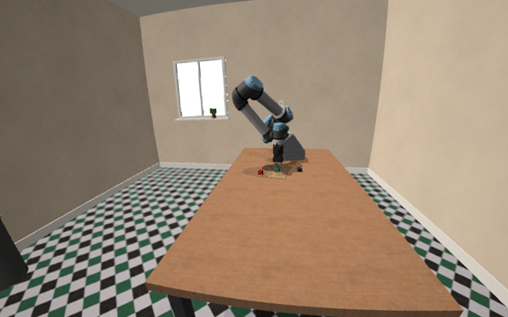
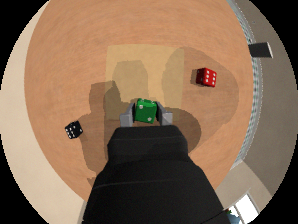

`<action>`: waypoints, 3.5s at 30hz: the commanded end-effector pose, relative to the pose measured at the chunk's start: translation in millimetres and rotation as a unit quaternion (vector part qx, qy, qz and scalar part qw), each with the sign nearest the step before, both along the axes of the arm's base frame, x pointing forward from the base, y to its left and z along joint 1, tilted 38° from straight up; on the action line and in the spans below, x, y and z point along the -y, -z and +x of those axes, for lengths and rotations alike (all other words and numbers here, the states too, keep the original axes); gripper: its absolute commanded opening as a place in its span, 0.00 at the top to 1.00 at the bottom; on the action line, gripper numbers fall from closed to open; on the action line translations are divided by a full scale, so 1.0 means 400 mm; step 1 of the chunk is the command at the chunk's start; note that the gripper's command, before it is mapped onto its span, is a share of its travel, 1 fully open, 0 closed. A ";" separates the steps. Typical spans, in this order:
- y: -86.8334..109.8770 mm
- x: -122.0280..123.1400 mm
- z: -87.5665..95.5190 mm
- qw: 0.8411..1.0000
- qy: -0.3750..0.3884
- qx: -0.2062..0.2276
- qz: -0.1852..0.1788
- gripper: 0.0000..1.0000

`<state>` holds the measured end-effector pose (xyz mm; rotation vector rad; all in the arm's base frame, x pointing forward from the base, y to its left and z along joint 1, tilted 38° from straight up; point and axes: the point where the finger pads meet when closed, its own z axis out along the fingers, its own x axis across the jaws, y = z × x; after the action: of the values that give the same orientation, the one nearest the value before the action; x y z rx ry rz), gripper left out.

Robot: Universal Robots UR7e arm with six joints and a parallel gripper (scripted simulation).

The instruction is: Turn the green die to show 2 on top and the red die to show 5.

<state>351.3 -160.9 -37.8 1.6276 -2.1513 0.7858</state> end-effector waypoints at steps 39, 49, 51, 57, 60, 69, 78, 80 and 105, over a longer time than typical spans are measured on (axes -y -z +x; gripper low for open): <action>0.007 0.006 0.001 1.000 0.000 0.000 0.000 0.43; 0.007 0.006 0.001 1.000 0.000 0.000 0.000 0.43; 0.007 0.006 0.001 1.000 0.000 0.000 0.000 0.43; 0.007 0.006 0.001 1.000 0.000 0.000 0.000 0.43; 0.007 0.006 0.001 1.000 0.000 0.000 0.000 0.43; 0.007 0.006 0.001 1.000 0.000 0.000 0.000 0.43; 0.007 0.006 0.001 1.000 0.000 0.000 0.000 0.31; 0.007 0.006 0.001 1.000 0.000 0.000 0.000 0.25; 0.003 0.003 0.001 1.000 0.000 0.000 0.000 0.13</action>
<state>351.5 -162.9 -40.4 1.6275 -2.1513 0.7856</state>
